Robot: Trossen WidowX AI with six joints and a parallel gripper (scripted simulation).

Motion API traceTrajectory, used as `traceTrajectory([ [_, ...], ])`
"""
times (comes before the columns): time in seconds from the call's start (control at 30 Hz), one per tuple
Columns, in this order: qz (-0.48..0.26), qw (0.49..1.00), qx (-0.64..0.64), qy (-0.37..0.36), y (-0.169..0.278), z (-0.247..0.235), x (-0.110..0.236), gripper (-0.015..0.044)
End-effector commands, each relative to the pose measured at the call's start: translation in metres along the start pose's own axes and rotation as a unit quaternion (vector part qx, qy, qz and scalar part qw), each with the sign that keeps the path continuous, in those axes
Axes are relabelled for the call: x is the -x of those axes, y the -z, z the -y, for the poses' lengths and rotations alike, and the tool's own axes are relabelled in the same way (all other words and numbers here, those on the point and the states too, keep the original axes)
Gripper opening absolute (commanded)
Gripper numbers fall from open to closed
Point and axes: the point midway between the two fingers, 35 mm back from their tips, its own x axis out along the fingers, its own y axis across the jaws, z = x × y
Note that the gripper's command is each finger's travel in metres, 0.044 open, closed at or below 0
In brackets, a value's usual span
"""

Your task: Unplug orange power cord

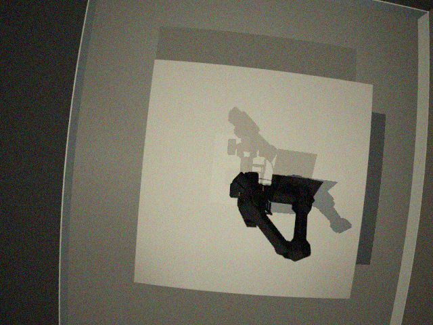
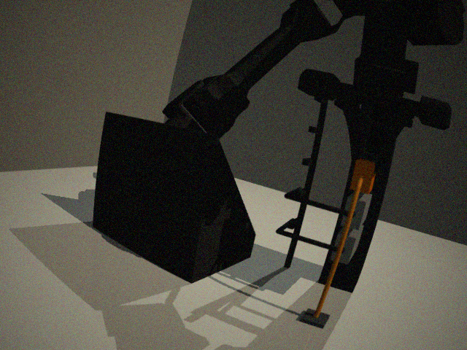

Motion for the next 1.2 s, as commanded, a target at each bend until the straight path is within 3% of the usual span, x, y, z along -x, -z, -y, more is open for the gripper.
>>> traceTrajectory([
  [0.0,0.0,1.0,0.0,0.0,0.0,0.0,0.0,0.0035],
  [0.2,0.0,1.0,0.0,0.0,0.0,0.0,0.0,0.0],
  [1.17,0.001,1.0,0.0,0.0,-0.044,-0.001,0.004,0.0],
])
